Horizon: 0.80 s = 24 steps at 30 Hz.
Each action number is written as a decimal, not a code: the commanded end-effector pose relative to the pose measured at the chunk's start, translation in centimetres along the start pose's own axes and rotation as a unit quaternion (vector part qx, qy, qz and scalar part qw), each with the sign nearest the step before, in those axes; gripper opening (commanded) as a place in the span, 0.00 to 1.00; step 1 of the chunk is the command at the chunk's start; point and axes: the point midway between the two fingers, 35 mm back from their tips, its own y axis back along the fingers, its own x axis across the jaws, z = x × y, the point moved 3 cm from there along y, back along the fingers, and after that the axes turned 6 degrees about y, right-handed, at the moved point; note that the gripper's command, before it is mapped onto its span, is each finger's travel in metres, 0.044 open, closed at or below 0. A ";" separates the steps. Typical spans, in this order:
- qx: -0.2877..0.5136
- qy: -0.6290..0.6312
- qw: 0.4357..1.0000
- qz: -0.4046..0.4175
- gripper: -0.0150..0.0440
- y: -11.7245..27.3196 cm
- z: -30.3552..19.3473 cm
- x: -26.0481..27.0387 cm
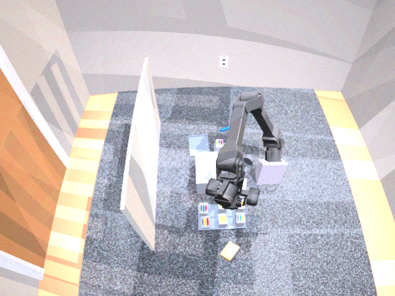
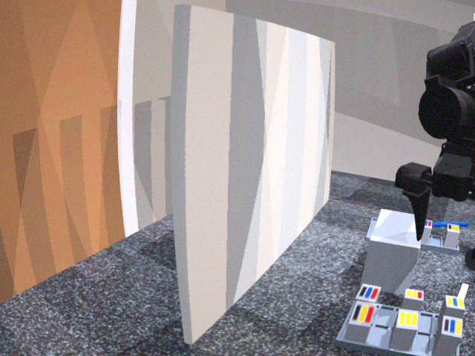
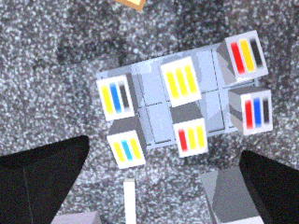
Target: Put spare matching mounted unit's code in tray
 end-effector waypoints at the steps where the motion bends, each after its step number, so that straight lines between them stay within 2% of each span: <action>1: 0.016 0.139 0.990 0.004 1.00 -2.5 0.5 5.2; 11: 0.016 0.142 0.990 0.004 1.00 -2.5 0.5 5.3; 16: 0.016 0.141 0.990 0.004 0.78 -6.0 0.9 5.2; 24: 0.016 0.141 0.990 0.004 0.76 -6.6 1.3 5.3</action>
